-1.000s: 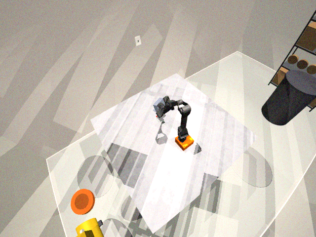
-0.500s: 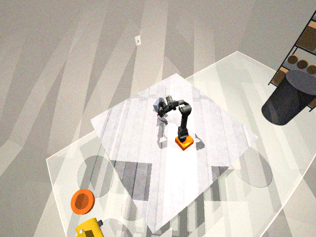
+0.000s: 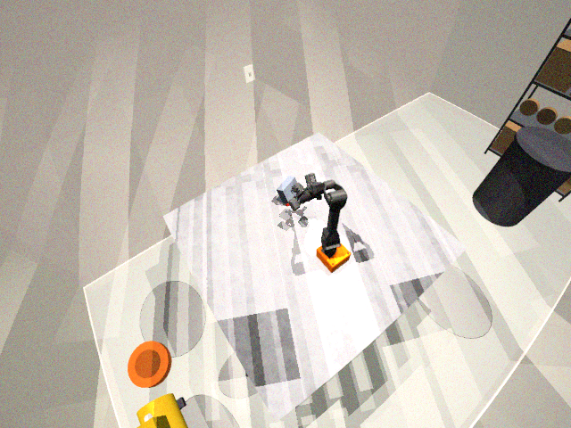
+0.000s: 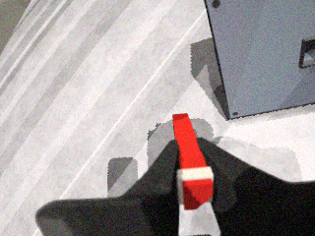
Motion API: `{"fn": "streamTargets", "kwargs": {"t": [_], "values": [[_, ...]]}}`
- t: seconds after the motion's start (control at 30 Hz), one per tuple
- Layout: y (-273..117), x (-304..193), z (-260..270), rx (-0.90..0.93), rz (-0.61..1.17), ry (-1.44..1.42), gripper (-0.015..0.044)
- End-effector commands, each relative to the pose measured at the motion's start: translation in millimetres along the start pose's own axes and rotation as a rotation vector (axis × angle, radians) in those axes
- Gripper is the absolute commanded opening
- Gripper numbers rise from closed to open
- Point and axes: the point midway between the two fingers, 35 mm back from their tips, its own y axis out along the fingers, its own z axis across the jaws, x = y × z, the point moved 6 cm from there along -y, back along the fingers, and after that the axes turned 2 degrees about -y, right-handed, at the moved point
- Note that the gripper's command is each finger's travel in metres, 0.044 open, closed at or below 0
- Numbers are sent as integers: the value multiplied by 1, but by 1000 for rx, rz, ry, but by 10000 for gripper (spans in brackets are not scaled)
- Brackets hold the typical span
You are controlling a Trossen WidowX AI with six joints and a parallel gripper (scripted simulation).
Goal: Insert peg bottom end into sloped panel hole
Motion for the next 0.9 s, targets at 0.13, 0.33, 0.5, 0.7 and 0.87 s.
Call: {"fn": "streamTargets", "kwargs": {"t": [0.13,0.33,0.5,0.7,0.87], "values": [[-5,-5,-8,-3,-44,-18,0],[-9,-8,-14,-11,-75,-31,0],[-12,-10,-19,-18,-101,-42,0],[-17,-13,-24,-27,-131,-56,0],[-21,-15,-29,-36,-156,-68,0]]}}
